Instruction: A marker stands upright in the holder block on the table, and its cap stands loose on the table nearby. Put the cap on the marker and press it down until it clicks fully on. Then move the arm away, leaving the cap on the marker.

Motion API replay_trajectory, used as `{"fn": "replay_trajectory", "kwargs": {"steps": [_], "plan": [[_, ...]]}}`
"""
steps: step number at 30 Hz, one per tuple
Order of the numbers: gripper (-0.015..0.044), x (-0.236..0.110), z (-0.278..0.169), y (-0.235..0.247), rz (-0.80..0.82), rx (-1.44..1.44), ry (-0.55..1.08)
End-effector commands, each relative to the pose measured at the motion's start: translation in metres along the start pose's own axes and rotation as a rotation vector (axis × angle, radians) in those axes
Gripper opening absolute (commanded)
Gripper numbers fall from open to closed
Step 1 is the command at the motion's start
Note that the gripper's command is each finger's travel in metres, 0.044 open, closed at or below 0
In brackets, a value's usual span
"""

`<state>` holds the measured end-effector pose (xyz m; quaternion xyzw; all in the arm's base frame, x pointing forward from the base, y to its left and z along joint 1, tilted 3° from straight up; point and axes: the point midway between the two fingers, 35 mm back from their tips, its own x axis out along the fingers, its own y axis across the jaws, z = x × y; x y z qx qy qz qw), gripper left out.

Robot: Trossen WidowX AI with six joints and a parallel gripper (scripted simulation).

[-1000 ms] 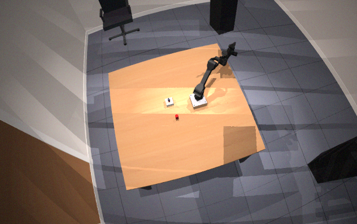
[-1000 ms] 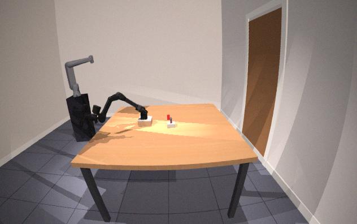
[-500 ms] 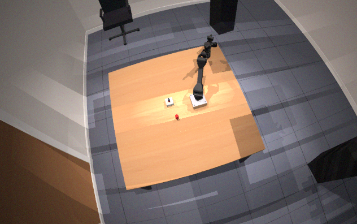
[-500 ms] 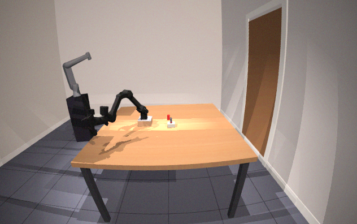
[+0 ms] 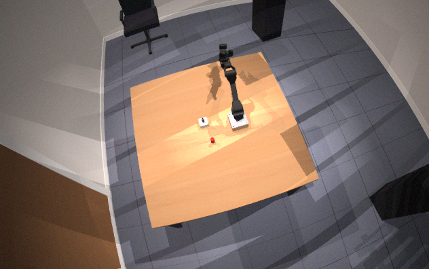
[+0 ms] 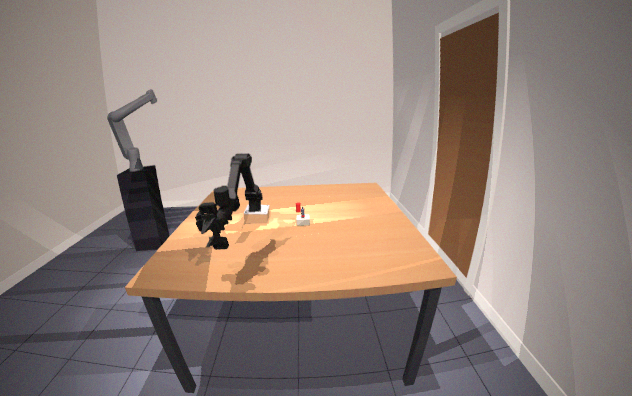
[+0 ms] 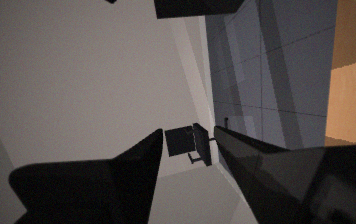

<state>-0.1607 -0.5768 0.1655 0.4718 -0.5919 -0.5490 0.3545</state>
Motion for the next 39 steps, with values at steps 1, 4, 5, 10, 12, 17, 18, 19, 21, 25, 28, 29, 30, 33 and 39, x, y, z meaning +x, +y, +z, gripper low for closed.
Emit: {"fn": "replay_trajectory", "kwargs": {"steps": [1,4,5,10,12,17,18,19,21,25,28,29,30,33,39], "plan": [[0.0243,-0.017,-0.070,-0.015,-0.094,-0.028,0.112],[0.0243,-0.034,-0.119,-0.030,-0.165,-0.052,0.192],[0.0243,-0.041,-0.134,-0.034,-0.189,-0.061,0.219],[0.0243,-0.085,-0.209,-0.059,-0.306,-0.115,0.354],[0.0243,-0.106,-0.236,-0.069,-0.352,-0.141,0.408],[0.0243,-0.168,-0.296,-0.094,-0.466,-0.219,0.543],[0.0243,-0.182,-0.307,-0.099,-0.488,-0.237,0.570],[0.0243,-0.196,-0.316,-0.103,-0.511,-0.255,0.597],[0.0243,-0.226,-0.334,-0.113,-0.555,-0.295,0.650],[0.0243,-0.289,-0.362,-0.130,-0.639,-0.383,0.757],[0.0243,-0.340,-0.377,-0.141,-0.693,-0.463,0.838],[0.0243,-0.358,-0.380,-0.144,-0.710,-0.491,0.865],[0.0243,-0.375,-0.382,-0.148,-0.726,-0.521,0.892],[0.0243,-0.427,-0.385,-0.156,-0.771,-0.613,0.972],[0.0243,-0.530,-0.369,-0.171,-0.864,-0.822,1.127]]}}
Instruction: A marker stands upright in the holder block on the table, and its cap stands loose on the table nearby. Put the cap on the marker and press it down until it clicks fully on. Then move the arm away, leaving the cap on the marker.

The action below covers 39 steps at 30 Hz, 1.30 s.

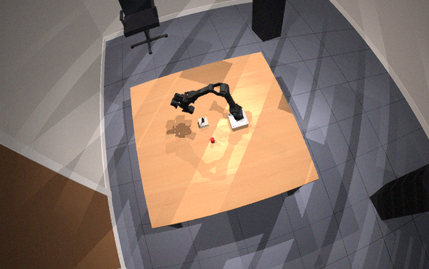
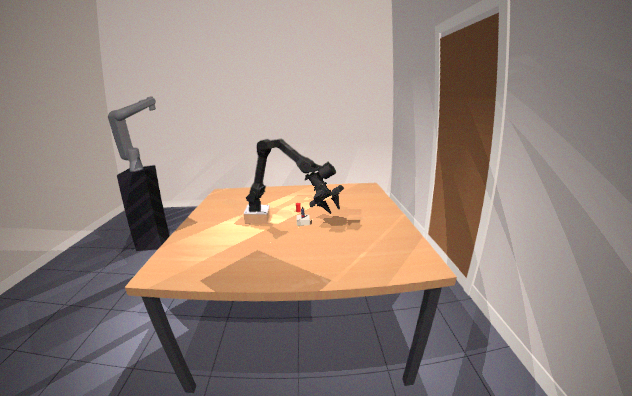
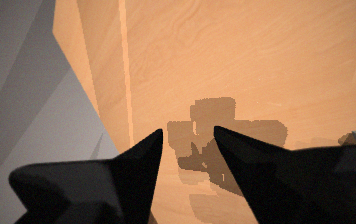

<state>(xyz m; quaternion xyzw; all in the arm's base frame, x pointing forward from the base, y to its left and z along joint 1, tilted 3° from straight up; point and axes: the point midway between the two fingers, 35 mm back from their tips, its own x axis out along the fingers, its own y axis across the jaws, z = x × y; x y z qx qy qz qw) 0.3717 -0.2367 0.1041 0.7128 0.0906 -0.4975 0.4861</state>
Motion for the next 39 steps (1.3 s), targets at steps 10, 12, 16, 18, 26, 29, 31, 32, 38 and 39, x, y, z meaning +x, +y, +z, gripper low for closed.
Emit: {"fn": "replay_trajectory", "kwargs": {"steps": [10,12,16,18,26,29,31,32,38,39], "plan": [[0.0243,-0.091,-0.150,-0.141,-0.352,-0.490,0.208],[0.0243,-0.111,-0.161,-0.168,-0.409,-0.582,0.228],[0.0243,-0.152,-0.170,-0.218,-0.515,-0.772,0.253],[0.0243,-0.164,-0.169,-0.232,-0.547,-0.837,0.257],[0.0243,-0.156,-0.169,-0.240,-0.552,-0.845,0.257],[0.0243,-0.137,-0.168,-0.253,-0.552,-0.845,0.257],[0.0243,-0.137,-0.168,-0.253,-0.552,-0.845,0.257],[0.0243,-0.137,-0.168,-0.253,-0.552,-0.845,0.257],[0.0243,-0.124,-0.168,-0.261,-0.552,-0.845,0.257],[0.0243,-0.124,-0.168,-0.261,-0.552,-0.845,0.257]]}}
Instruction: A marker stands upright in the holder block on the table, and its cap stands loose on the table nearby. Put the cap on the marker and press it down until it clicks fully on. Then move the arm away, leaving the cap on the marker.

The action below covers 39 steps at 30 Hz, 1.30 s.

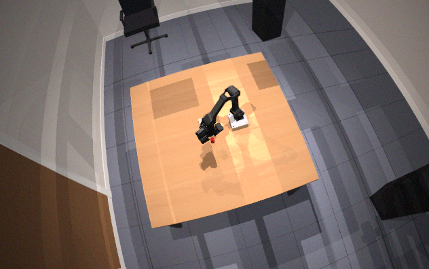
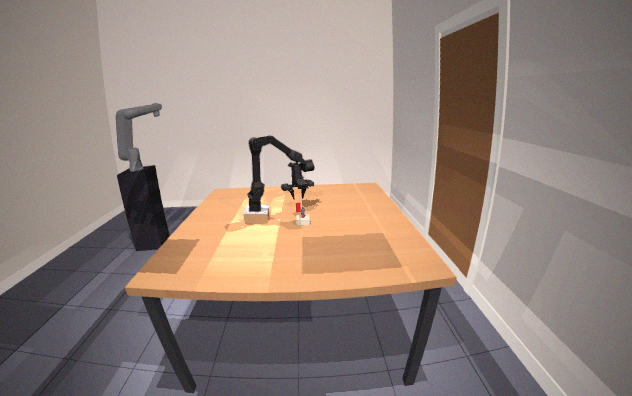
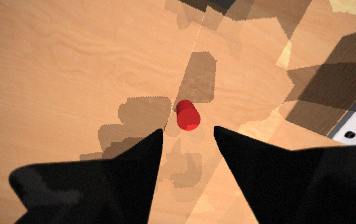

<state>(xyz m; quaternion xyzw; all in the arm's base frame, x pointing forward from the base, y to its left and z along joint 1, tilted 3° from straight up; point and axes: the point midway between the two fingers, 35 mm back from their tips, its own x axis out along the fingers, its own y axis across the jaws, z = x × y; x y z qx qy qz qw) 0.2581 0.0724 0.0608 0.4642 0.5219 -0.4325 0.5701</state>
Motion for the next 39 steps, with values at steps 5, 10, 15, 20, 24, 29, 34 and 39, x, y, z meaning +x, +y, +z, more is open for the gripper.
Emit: {"fn": "replay_trajectory", "kwargs": {"steps": [5,10,15,20,24,29,34,39], "plan": [[0.0243,0.012,0.000,-0.003,-0.016,-0.004,0.002],[0.0243,0.020,0.000,-0.002,-0.016,-0.004,0.002],[0.0243,0.029,0.000,-0.002,-0.016,-0.004,0.002],[0.0243,0.037,0.000,-0.002,-0.016,-0.004,0.001],[0.0243,0.043,0.000,-0.002,-0.016,-0.004,0.001],[0.0243,0.051,0.000,-0.003,-0.016,-0.004,0.001],[0.0243,0.059,0.001,-0.004,-0.016,-0.004,0.001],[0.0243,0.063,0.001,-0.004,-0.016,-0.004,0.001]]}}
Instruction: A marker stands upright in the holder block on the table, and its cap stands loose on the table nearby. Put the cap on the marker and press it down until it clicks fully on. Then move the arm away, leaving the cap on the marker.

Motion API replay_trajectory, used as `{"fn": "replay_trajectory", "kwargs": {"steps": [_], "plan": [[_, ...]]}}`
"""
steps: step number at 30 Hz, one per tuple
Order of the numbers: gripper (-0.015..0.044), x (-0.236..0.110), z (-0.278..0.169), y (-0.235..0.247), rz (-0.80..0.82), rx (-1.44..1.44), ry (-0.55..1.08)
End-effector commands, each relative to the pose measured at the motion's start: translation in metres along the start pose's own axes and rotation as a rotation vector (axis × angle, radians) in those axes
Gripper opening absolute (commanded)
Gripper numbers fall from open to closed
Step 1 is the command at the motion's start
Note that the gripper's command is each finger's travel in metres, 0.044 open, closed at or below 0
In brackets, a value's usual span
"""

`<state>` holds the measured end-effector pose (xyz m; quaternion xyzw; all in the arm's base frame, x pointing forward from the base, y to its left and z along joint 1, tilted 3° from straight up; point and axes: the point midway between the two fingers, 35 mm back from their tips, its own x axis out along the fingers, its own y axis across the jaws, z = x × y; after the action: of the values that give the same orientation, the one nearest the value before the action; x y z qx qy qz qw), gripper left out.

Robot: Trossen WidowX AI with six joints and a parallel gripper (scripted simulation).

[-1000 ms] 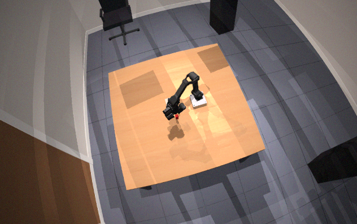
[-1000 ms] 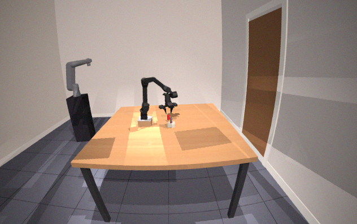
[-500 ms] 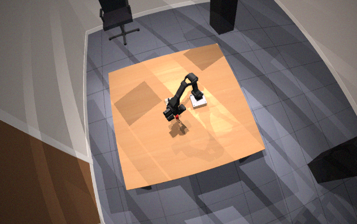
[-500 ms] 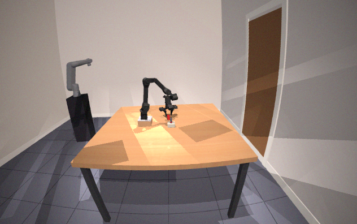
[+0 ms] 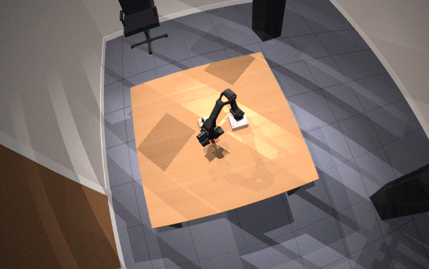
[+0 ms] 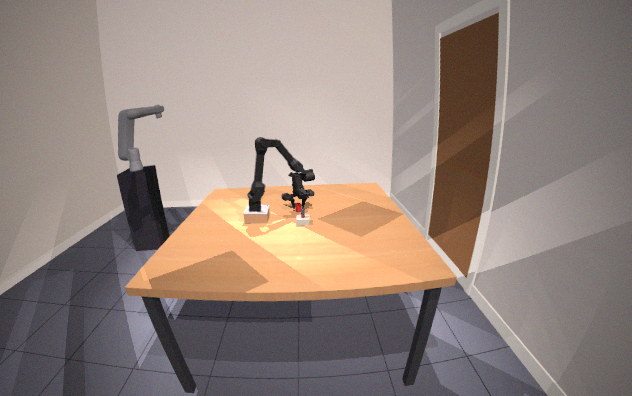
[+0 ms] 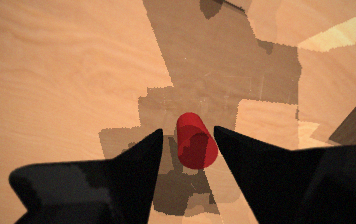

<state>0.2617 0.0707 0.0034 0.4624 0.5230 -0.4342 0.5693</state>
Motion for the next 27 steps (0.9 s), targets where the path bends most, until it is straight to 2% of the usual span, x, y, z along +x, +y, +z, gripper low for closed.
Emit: {"fn": "replay_trajectory", "kwargs": {"steps": [1,3,13,17,27], "plan": [[0.0217,0.005,0.000,-0.003,-0.011,-0.004,0.002],[0.0164,0.005,0.000,-0.003,-0.011,-0.004,0.002],[0.0098,0.005,0.000,-0.002,-0.011,-0.004,0.002],[0.0000,-0.003,0.000,-0.001,-0.010,-0.004,0.003],[0.0000,-0.035,0.000,0.000,-0.010,-0.004,0.002]]}}
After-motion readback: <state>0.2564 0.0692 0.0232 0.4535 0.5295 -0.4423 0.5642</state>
